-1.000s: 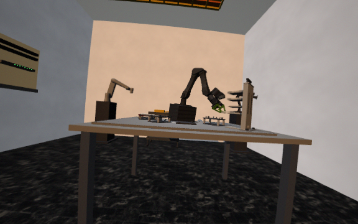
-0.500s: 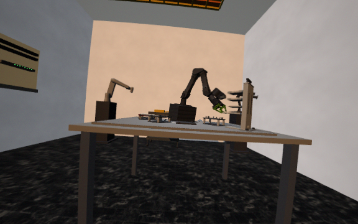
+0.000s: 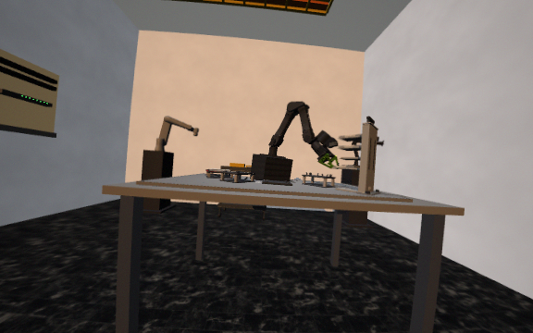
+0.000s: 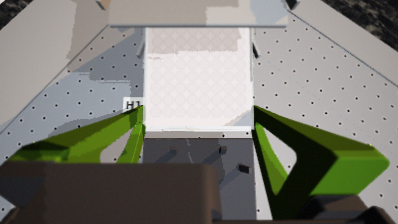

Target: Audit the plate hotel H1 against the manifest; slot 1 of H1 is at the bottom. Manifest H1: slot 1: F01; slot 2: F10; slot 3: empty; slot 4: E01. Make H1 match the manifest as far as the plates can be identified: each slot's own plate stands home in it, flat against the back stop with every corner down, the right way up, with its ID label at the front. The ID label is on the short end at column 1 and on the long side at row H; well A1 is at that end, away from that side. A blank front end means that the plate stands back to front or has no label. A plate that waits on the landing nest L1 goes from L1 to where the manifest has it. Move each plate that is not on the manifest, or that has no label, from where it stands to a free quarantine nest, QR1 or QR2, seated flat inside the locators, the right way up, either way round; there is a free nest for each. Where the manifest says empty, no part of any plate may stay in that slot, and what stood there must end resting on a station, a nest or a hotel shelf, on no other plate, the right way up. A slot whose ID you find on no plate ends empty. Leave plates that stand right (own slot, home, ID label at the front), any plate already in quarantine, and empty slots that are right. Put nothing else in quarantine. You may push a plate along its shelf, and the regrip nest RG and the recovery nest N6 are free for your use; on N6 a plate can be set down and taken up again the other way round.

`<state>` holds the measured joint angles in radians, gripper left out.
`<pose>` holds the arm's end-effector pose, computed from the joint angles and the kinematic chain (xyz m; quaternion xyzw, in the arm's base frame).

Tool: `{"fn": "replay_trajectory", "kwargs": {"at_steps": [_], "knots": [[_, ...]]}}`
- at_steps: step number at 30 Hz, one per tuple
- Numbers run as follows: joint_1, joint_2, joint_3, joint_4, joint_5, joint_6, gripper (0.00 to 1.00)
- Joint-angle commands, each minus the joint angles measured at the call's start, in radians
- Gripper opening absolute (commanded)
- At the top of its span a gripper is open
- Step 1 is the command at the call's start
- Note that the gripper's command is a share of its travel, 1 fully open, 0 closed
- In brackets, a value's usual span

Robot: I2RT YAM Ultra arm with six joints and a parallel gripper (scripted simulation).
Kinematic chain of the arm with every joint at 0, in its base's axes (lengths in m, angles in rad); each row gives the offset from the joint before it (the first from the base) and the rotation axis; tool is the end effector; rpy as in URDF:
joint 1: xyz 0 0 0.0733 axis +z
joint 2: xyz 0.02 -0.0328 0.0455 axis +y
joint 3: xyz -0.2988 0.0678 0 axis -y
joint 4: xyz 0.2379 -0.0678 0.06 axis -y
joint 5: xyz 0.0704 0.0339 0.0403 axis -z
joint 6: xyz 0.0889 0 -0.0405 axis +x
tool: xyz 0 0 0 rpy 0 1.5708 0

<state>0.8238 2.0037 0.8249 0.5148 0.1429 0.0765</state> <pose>0.2913 0.2976 0.0953 -0.2982 0.8462 0.1323 0.4213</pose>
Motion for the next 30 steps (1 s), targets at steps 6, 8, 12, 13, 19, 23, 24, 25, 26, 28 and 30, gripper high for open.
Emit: {"fn": "replay_trajectory", "kwargs": {"at_steps": [6,8,12,13,19,23,24,25,26,28,30], "knots": [[0.0,-0.005,0.006,0.002,-0.001,-0.002,0.86],[0.0,-0.005,0.006,0.002,-0.001,-0.002,0.86],[0.0,-0.001,0.006,0.006,-0.001,-0.002,1.0],[0.0,-0.001,0.006,0.006,-0.001,-0.002,1.0],[0.0,-0.002,0.006,0.006,-0.001,-0.002,1.0],[0.0,-0.002,0.006,0.006,-0.001,-0.002,1.0],[0.0,-0.002,0.006,0.006,-0.001,-0.002,1.0],[0.0,-0.002,0.006,0.006,-0.001,-0.002,1.0],[0.0,-0.002,0.006,0.006,-0.001,-0.002,1.0],[0.002,-0.028,-0.008,-0.006,0.001,-0.001,1.0],[0.003,-0.031,-0.015,-0.002,0.002,-0.001,1.0]]}}
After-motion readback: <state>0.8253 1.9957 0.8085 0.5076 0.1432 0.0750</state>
